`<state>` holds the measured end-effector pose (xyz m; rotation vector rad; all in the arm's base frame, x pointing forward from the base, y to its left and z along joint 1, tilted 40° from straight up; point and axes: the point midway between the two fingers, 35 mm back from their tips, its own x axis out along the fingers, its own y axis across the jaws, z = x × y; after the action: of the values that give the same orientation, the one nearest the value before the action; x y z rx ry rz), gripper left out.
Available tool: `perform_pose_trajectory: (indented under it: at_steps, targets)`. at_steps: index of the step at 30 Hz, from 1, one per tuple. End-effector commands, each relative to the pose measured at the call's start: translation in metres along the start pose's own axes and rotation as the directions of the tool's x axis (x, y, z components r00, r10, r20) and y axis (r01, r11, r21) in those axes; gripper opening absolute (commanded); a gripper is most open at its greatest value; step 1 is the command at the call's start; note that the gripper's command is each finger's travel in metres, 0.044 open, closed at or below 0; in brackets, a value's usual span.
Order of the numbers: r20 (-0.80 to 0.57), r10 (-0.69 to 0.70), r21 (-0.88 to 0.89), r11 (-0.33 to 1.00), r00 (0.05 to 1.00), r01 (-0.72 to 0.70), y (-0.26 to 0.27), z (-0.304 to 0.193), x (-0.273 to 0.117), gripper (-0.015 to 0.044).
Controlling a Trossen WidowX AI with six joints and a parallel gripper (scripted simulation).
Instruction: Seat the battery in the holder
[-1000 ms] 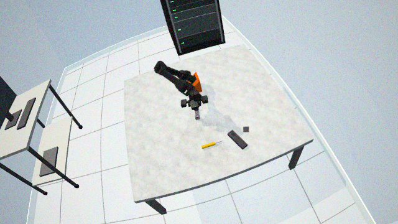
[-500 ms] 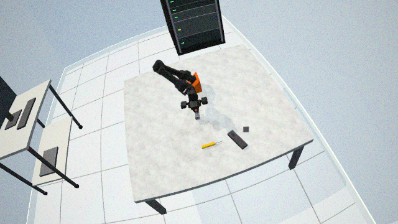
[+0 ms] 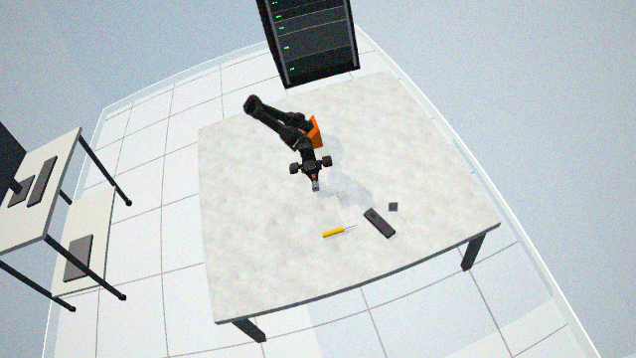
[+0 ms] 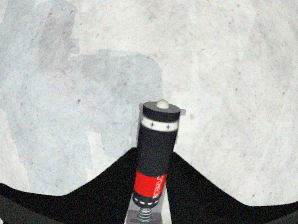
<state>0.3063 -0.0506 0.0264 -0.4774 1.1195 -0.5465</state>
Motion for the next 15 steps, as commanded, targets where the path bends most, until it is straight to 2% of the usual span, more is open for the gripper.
perform_pose_trajectory:
  at_steps: [1,15]
  targets:
    - [0.02,0.002,-0.003,1.0,1.0,-0.002,0.0001,-0.0014,0.0009,0.0058]
    - [0.097,0.008,-0.003,1.0,0.995,-0.008,0.0005,-0.0059,0.0052,0.0058]
